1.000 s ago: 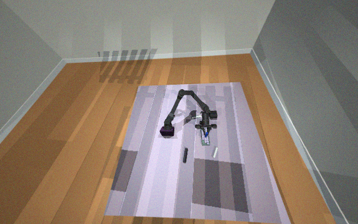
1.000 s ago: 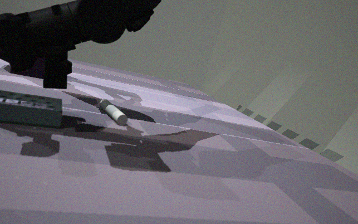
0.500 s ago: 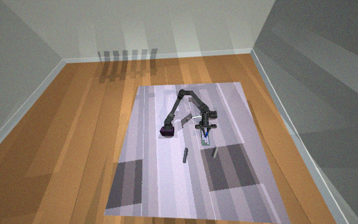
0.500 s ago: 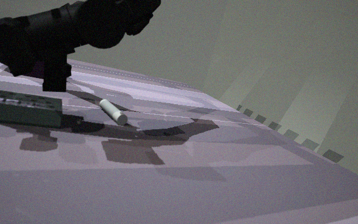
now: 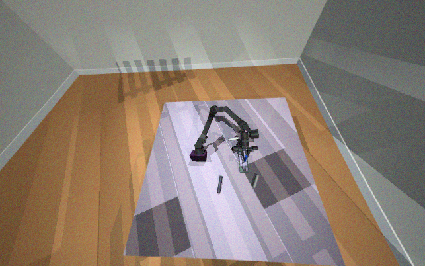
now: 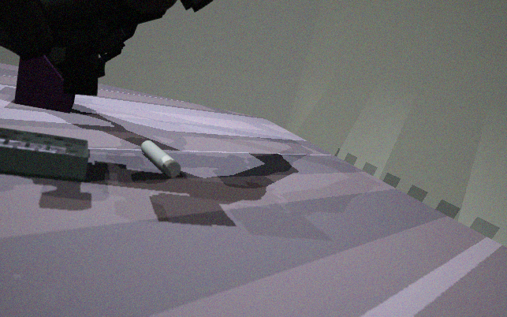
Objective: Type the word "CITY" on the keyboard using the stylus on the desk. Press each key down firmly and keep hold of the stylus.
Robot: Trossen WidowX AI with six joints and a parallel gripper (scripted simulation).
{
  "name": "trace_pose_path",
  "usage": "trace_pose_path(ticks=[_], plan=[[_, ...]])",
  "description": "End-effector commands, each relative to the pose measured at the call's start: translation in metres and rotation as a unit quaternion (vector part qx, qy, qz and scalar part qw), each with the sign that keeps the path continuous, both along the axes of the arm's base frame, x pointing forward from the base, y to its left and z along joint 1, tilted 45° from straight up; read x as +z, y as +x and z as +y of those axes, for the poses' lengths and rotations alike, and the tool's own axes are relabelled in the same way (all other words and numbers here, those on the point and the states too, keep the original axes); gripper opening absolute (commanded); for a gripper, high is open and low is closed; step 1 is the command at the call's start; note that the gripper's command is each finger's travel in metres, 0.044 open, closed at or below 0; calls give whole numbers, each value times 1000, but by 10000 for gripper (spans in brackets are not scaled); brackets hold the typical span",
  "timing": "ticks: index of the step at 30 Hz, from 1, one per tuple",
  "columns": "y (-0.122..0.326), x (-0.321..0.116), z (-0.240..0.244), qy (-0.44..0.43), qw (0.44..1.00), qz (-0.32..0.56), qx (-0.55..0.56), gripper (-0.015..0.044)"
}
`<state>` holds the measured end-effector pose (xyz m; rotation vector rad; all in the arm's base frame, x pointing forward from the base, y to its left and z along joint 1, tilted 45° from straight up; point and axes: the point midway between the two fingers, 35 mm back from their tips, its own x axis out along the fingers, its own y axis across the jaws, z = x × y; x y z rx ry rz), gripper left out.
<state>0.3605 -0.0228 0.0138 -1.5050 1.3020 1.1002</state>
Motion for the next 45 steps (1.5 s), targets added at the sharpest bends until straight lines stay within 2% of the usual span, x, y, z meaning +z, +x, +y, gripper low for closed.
trace_pose_path(ticks=[1,8,10,25,39,42,45], plan=[[0,0,0,0,1000,0,0,84],[0,0,0,0,1000,0,0,38],[-1,3,3,0,1000,0,0,0],[-32,78,72,1,1000,0,4,0],[-35,64,87,1,1000,0,4,0],[-33,63,86,1,1000,0,4,79],[-33,62,87,1,1000,0,4,81]])
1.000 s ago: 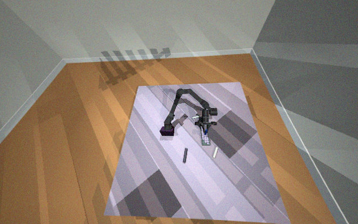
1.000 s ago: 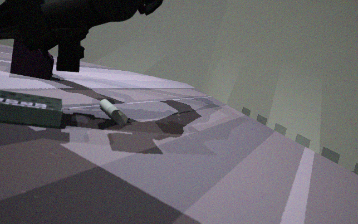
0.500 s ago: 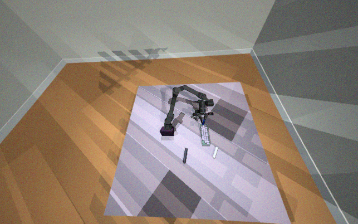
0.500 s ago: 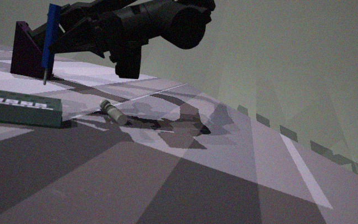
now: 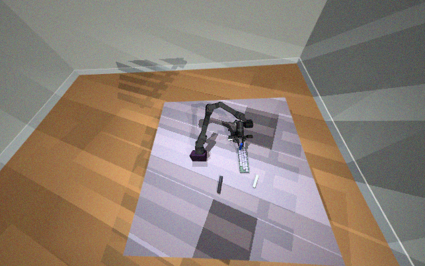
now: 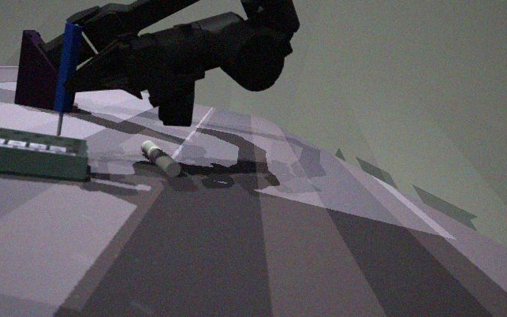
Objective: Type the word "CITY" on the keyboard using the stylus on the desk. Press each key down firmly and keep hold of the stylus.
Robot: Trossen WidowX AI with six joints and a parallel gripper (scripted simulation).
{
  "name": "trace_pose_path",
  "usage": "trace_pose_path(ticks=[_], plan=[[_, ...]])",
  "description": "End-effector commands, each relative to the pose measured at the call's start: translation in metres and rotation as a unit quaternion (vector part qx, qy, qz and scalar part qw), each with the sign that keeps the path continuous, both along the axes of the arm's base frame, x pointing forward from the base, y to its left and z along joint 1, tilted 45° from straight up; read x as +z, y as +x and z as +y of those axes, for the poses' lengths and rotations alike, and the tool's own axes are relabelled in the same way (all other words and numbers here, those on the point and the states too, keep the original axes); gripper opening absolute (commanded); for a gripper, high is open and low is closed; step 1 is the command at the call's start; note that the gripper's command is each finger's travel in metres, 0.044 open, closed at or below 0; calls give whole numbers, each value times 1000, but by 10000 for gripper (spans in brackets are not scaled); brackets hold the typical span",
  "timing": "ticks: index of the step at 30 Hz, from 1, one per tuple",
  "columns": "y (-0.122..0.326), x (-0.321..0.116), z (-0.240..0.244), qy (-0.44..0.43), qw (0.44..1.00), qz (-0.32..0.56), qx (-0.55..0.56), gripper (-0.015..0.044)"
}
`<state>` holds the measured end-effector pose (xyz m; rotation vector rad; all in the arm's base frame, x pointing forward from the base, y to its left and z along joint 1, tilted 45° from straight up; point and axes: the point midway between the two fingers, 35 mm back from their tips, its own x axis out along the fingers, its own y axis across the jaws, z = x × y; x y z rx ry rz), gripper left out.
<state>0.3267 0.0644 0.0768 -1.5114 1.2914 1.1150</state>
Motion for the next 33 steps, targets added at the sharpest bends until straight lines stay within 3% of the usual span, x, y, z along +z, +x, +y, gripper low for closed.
trace_pose_path(ticks=[1,33], plan=[[1,-1,0,-2,1000,-2,-3,81],[0,-14,14,-1,1000,-2,-3,81]])
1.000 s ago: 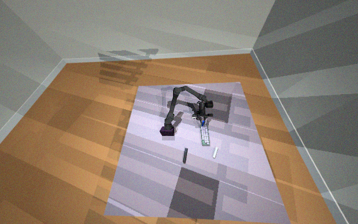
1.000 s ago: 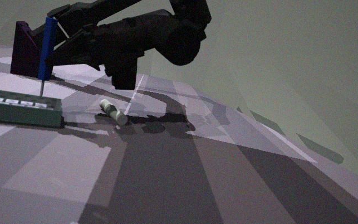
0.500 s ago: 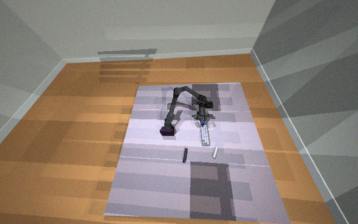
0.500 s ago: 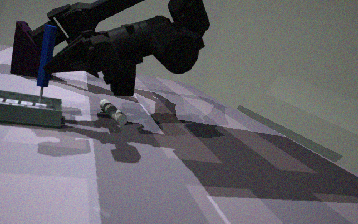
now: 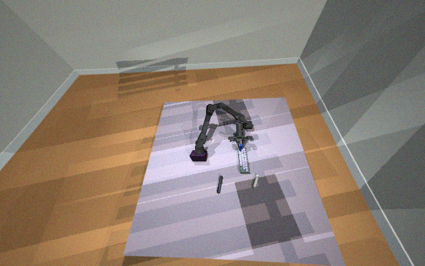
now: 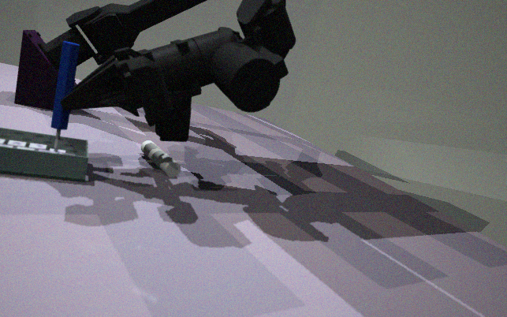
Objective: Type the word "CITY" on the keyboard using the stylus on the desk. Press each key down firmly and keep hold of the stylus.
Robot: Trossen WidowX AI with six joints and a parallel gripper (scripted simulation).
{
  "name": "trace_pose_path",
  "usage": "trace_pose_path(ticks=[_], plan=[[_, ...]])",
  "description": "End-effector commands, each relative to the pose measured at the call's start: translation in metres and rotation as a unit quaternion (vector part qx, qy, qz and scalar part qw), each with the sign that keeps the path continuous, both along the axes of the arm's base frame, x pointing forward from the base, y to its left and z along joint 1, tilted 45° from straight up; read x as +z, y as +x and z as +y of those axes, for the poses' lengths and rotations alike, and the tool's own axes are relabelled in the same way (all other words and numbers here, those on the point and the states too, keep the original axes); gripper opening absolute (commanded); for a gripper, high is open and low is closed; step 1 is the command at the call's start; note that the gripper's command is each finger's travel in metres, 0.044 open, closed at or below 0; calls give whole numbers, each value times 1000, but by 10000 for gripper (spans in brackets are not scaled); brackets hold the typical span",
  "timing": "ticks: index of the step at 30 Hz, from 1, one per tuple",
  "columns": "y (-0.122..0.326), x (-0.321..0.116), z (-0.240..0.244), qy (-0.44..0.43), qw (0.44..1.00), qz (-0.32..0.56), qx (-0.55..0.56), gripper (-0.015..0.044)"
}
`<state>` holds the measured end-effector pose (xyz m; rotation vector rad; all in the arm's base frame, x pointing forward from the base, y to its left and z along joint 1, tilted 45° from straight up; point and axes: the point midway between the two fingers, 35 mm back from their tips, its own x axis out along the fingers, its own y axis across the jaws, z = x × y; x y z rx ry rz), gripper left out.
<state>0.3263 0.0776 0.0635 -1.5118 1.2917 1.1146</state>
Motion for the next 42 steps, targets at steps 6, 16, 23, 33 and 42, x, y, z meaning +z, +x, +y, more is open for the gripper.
trace_pose_path(ticks=[6,16,23,33,42], plan=[[0,-1,0,-1,1000,-1,-3,81],[2,24,-25,-2,1000,-2,-3,81],[2,23,-26,0,1000,-1,-7,71],[9,26,-24,0,1000,-1,-7,0],[32,38,-16,-1,1000,-3,-4,0]])
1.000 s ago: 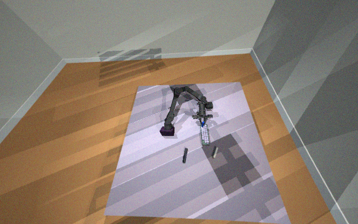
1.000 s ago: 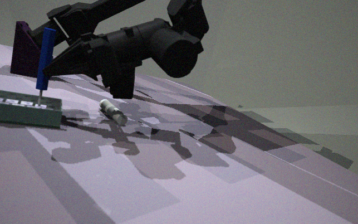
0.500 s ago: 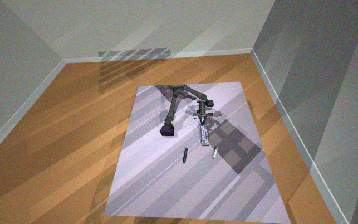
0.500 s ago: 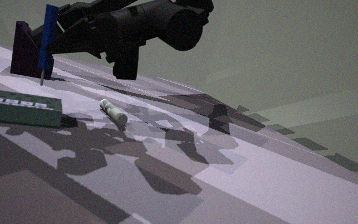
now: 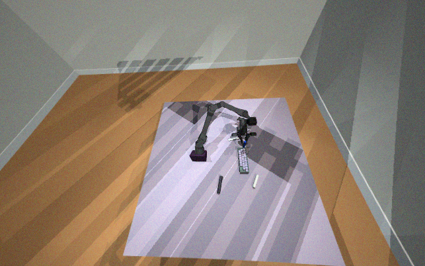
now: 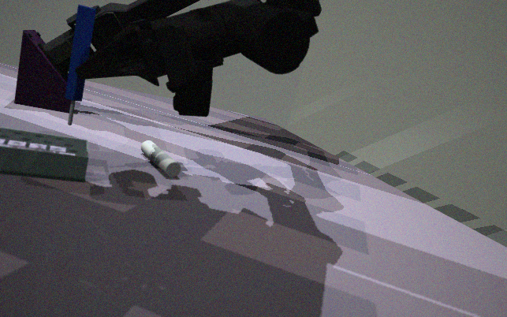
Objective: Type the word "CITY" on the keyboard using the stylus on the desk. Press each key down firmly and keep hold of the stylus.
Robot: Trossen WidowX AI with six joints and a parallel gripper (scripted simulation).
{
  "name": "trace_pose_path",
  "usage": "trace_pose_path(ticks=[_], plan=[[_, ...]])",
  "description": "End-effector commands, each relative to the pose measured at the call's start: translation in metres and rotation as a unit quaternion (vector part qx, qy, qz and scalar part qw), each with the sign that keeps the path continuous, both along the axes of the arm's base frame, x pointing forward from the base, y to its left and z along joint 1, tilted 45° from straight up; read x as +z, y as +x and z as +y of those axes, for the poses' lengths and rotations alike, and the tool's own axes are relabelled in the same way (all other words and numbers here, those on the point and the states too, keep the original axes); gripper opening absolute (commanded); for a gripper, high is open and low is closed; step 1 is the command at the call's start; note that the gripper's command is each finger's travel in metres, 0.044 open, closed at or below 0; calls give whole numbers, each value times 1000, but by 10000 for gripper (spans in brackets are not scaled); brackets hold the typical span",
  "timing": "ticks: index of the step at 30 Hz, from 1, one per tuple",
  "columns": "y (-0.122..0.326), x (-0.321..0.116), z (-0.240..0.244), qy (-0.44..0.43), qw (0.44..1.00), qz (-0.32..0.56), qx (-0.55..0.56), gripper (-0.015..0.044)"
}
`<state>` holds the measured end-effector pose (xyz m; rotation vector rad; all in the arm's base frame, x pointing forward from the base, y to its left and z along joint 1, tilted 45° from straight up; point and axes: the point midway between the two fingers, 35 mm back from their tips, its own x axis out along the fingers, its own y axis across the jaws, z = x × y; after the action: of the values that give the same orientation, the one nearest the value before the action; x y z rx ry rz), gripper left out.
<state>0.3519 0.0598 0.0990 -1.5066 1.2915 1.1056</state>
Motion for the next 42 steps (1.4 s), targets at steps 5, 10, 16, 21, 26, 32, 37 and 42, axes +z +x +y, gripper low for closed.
trace_pose_path(ticks=[5,10,16,21,26,32,37,42], plan=[[14,5,5,-2,1000,0,1,0],[13,-7,18,-2,1000,0,1,0],[13,-9,19,-2,1000,0,1,79],[13,-11,21,-2,1000,0,1,81],[13,-15,24,-2,1000,0,1,81],[12,-18,27,-2,1000,0,1,81],[12,-20,30,-1,1000,0,1,81],[12,-21,31,-1,1000,0,1,81]])
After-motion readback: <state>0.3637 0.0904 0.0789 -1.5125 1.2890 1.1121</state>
